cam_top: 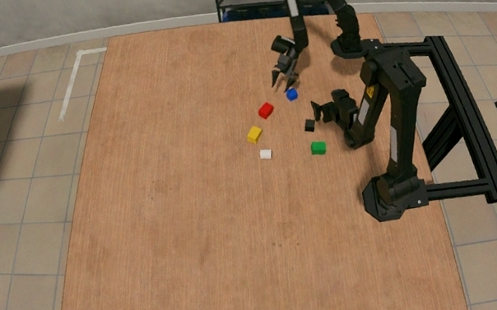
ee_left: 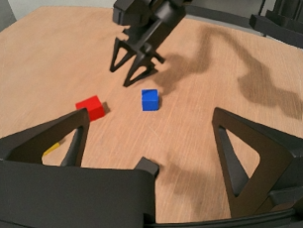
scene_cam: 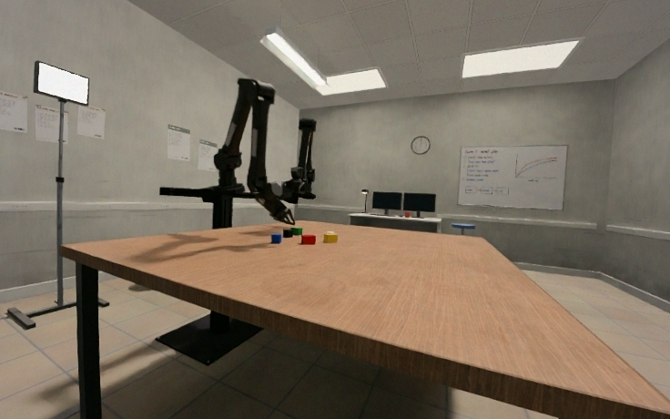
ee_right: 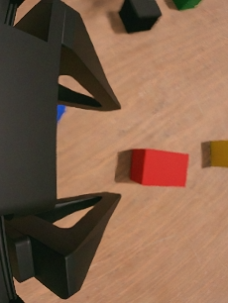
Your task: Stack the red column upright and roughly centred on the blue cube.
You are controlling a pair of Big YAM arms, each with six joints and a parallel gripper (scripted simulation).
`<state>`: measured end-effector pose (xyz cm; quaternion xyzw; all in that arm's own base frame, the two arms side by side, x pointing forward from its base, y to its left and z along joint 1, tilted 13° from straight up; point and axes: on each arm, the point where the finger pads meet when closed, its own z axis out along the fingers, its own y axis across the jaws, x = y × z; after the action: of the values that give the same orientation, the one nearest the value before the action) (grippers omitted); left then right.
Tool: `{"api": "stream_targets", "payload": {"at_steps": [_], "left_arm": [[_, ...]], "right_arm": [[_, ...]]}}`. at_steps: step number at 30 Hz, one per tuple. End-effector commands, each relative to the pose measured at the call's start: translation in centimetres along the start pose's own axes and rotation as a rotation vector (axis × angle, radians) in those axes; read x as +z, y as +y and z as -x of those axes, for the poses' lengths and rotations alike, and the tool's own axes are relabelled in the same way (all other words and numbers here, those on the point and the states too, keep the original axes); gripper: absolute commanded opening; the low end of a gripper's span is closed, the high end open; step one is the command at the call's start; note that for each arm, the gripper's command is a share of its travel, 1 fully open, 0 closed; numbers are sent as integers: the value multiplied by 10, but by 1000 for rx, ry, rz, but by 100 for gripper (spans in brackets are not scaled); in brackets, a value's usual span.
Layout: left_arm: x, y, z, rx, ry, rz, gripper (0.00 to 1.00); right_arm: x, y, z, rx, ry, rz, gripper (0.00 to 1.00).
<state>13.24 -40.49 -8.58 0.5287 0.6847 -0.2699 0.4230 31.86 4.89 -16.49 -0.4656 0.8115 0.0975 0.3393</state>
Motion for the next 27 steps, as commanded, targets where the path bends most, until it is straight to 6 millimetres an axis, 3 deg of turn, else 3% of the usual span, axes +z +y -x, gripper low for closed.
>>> {"api": "stream_targets", "payload": {"at_steps": [1, 11, 27], "left_arm": [[0, 0, 7, 1, -24, -1, 100], [0, 0, 7, 1, -24, -1, 100], [0, 0, 7, 1, -24, -1, 100]], "right_arm": [[20, -7, -5, 67, -57, -44, 64], [53, -12, -17, 93, -138, -68, 64], [69, -18, -8, 64, -161, -80, 64]]}}
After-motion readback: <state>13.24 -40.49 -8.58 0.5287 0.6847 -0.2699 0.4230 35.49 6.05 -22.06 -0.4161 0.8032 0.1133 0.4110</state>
